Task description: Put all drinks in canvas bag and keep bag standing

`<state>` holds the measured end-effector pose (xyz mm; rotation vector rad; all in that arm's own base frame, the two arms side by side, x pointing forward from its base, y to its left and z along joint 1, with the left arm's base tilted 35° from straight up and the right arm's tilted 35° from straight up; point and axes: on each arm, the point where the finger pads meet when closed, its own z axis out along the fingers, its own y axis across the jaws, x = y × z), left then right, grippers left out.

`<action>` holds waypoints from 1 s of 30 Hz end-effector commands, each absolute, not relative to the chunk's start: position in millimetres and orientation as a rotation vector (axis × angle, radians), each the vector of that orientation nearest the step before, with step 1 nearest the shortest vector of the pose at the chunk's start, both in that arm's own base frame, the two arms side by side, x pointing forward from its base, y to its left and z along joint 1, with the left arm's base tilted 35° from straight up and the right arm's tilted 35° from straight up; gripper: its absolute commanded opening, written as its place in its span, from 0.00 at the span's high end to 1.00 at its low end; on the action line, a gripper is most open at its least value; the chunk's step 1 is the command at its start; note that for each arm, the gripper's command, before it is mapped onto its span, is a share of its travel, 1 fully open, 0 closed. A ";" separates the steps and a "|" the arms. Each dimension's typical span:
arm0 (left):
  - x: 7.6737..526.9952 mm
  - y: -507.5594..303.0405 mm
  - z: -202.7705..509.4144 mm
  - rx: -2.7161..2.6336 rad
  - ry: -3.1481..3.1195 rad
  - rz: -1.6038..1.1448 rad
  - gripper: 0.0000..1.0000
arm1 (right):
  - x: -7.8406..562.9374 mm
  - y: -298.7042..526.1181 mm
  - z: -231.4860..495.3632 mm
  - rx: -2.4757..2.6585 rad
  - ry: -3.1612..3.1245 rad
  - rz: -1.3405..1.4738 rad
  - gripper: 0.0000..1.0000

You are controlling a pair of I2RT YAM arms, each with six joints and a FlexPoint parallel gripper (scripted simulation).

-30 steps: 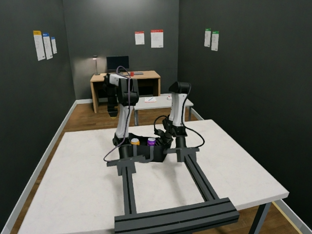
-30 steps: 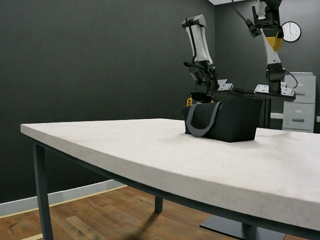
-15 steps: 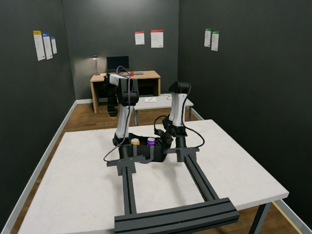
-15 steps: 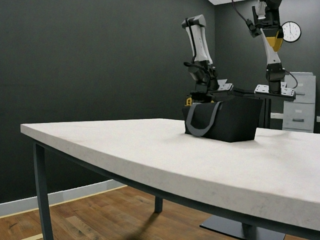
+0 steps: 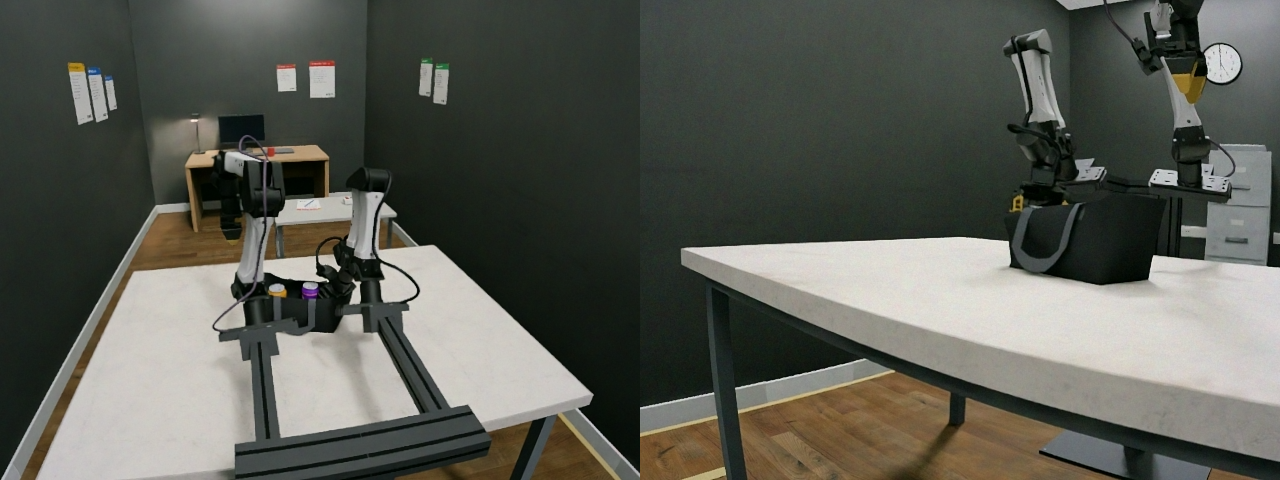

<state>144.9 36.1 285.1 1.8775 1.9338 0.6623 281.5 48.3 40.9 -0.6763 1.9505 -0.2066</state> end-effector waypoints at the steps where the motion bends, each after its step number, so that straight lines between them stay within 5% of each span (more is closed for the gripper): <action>1: 147.9 36.3 284.0 1.880 1.935 0.652 0.14 | 281.9 43.2 36.5 -0.659 1.982 -0.221 0.14; 30: 147.9 36.3 284.0 1.880 1.935 0.652 0.14 | 223.2 54.3 114.6 -0.660 2.026 -0.229 0.14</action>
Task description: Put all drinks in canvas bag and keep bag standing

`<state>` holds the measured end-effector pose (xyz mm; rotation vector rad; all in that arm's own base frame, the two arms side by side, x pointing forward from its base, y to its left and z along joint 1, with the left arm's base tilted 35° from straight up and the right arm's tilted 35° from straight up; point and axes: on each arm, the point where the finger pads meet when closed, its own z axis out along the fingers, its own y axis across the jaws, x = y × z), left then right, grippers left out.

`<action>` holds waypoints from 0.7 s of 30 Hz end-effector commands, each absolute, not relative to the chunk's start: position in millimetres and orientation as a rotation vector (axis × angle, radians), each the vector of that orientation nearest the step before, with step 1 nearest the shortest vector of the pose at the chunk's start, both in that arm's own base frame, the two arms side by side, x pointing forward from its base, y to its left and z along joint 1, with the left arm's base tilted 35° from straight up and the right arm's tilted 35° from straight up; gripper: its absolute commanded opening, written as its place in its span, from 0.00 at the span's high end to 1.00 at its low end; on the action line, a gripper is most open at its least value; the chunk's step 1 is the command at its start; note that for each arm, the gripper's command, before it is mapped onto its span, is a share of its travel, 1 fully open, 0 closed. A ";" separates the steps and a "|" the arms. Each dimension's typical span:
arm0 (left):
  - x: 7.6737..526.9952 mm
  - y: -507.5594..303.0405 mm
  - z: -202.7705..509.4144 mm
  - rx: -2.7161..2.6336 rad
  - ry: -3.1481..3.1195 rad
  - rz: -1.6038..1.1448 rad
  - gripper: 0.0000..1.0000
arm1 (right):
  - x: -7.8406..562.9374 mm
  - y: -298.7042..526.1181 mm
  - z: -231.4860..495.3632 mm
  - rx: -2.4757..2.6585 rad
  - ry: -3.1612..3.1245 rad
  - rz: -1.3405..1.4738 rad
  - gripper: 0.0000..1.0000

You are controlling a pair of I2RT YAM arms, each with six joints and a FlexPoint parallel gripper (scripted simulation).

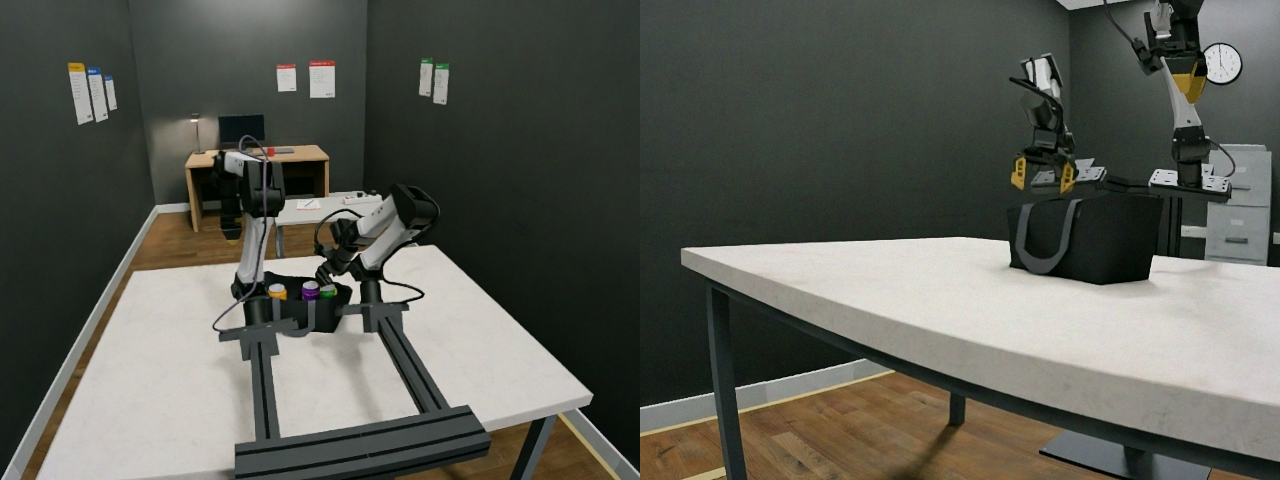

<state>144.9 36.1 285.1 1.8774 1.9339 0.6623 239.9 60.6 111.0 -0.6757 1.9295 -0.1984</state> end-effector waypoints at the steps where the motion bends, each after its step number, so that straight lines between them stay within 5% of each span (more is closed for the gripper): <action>1: 147.9 36.3 284.0 1.880 1.935 0.652 0.14 | 221.4 54.5 116.8 -0.659 2.024 -0.230 0.14; 21: 147.9 36.3 284.0 1.880 1.935 0.652 0.14 | 200.9 64.0 161.2 -0.648 1.943 -0.204 0.14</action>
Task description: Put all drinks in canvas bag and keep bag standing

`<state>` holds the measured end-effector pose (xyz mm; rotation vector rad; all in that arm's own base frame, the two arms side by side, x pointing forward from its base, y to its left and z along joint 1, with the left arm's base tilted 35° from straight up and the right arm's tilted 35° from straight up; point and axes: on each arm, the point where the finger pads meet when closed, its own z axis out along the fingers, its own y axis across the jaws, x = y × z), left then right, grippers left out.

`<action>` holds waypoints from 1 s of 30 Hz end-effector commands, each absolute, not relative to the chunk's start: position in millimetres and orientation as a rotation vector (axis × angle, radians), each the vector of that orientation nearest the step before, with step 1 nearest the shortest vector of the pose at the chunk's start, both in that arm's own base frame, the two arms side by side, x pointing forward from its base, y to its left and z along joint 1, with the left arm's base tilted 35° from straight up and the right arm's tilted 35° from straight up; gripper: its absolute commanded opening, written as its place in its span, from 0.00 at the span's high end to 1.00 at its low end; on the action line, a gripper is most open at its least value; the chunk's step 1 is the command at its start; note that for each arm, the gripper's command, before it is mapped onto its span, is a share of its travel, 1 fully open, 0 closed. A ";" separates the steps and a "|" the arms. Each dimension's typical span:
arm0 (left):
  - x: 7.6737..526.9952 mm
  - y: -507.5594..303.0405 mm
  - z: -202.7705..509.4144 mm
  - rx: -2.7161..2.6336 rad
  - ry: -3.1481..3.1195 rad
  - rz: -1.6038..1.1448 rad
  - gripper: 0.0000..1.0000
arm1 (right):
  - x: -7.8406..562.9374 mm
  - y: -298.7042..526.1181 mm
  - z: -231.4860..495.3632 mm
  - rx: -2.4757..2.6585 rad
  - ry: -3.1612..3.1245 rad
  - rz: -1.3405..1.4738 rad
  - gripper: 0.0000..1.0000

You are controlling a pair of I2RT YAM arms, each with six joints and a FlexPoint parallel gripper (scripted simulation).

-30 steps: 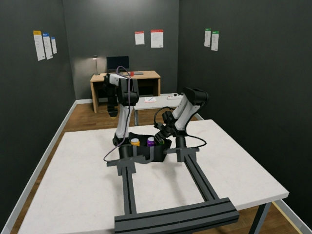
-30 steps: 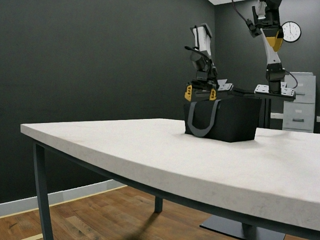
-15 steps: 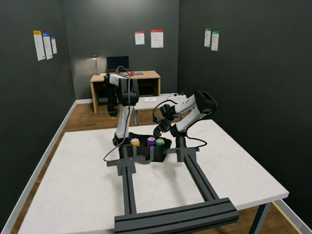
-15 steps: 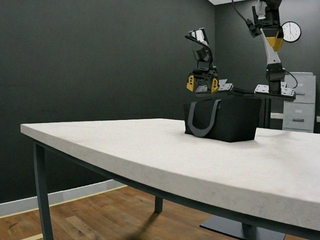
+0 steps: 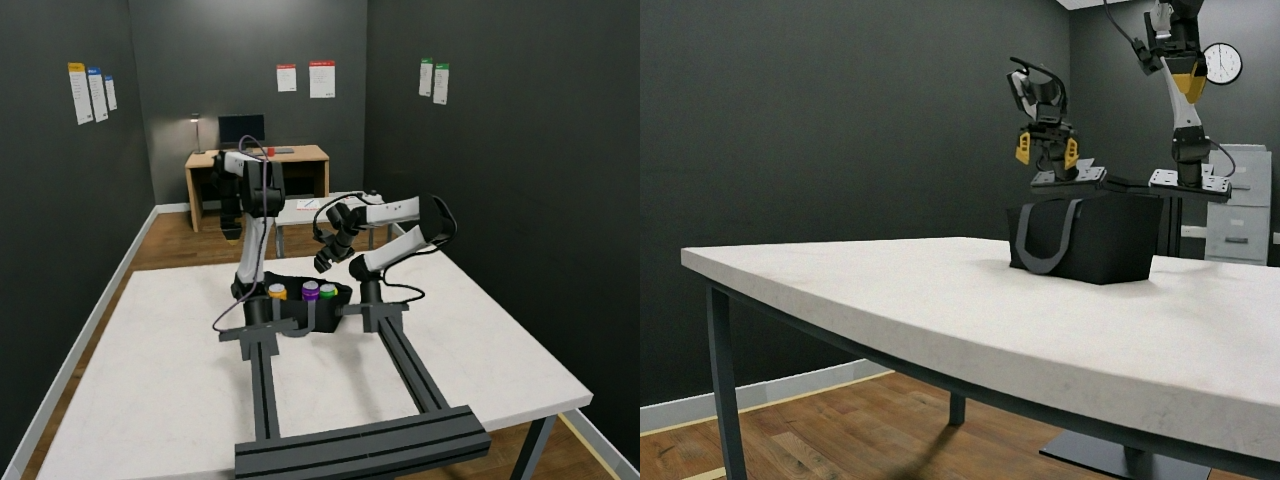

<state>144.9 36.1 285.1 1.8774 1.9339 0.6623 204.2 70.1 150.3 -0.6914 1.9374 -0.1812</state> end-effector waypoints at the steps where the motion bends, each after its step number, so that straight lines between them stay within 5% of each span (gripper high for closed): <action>1: 147.9 36.3 284.0 1.880 1.935 0.652 0.14 | 195.8 59.4 160.5 -0.635 1.970 -0.225 0.14; 17: 147.9 36.3 284.0 1.880 1.935 0.652 0.14 | 198.3 62.2 158.4 -0.653 1.965 -0.214 0.14; 30: 227.8 55.2 315.5 1.244 2.022 0.755 0.14 | 234.7 73.1 238.0 -0.453 1.851 -0.082 0.14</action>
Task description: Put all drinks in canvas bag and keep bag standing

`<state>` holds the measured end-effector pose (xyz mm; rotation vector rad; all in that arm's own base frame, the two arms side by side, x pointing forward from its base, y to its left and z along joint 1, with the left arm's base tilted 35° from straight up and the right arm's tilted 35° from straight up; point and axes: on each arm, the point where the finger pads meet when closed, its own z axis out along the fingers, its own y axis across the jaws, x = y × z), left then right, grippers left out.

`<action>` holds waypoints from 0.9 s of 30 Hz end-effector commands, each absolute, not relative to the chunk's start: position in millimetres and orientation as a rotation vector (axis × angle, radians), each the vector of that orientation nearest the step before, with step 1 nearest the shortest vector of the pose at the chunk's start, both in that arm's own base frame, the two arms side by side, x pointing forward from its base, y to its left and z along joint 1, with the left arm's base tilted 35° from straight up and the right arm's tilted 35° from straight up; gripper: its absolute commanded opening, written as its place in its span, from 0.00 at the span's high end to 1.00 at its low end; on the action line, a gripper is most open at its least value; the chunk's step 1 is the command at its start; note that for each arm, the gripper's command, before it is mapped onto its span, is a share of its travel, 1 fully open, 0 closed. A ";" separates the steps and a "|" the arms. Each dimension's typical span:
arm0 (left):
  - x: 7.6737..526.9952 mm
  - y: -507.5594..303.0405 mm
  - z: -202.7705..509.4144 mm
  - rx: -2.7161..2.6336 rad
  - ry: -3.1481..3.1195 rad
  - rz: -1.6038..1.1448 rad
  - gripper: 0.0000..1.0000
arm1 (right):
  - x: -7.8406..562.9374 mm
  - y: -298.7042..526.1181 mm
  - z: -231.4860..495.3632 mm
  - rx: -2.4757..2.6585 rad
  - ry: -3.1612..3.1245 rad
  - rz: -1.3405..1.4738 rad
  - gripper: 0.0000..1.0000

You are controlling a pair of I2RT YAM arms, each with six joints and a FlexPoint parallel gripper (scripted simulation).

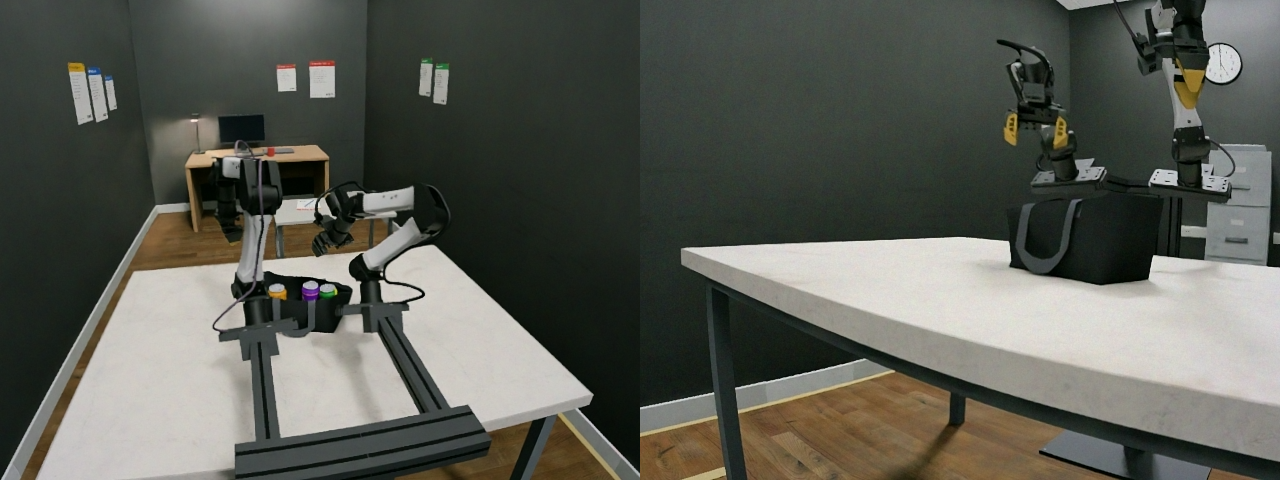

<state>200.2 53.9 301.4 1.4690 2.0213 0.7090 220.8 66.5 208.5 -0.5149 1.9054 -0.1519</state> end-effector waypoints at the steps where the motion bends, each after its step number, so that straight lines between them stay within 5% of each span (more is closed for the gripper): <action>1: 236.7 56.5 313.6 1.217 2.031 0.740 0.14 | 238.2 72.6 245.4 -0.435 1.838 -0.080 0.14; 27: 352.6 31.1 378.2 0.227 1.745 0.311 0.14 | 327.4 43.8 379.1 -0.126 1.610 -0.018 0.14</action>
